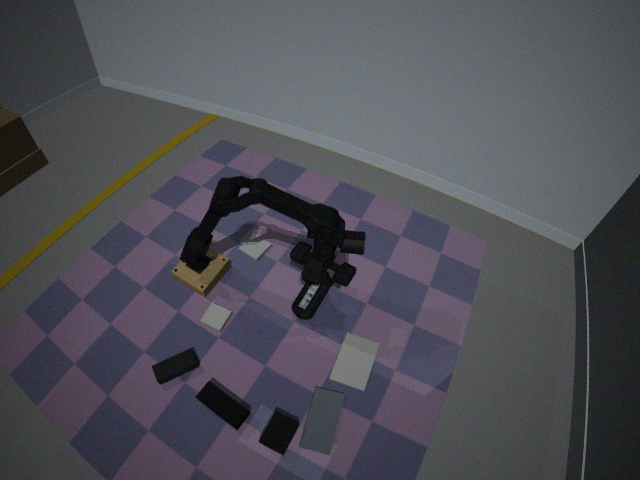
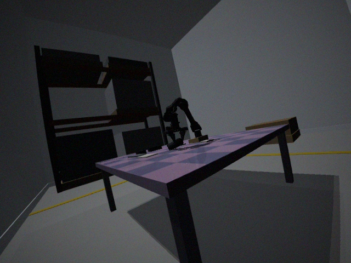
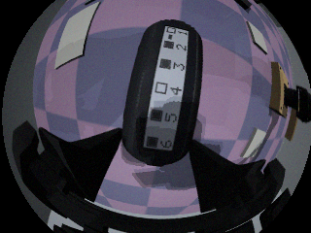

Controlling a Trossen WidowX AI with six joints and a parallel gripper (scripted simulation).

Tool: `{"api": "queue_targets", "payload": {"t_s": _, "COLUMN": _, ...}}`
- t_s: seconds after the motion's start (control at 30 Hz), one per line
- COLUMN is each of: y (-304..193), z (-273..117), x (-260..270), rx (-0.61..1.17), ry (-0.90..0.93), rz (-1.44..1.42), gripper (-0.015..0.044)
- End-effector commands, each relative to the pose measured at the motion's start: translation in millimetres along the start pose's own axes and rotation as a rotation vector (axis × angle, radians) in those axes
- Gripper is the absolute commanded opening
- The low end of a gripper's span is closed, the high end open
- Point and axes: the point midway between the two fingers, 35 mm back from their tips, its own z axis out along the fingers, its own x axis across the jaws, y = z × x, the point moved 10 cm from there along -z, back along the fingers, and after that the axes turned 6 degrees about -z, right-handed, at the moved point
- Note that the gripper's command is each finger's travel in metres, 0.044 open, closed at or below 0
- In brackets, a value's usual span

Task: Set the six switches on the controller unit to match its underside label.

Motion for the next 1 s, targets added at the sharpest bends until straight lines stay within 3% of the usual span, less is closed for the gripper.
{"api": "queue_targets", "payload": {"t_s": 0.0, "y": 3, "z": -3, "x": 0, "rx": -0.001, "ry": -0.001, "rz": -0.001, "gripper": 0.0336}}
{"api": "queue_targets", "payload": {"t_s": 0.97, "y": 16, "z": -23, "x": -1, "rx": -0.002, "ry": -0.001, "rz": -0.001, "gripper": 0.0336}}
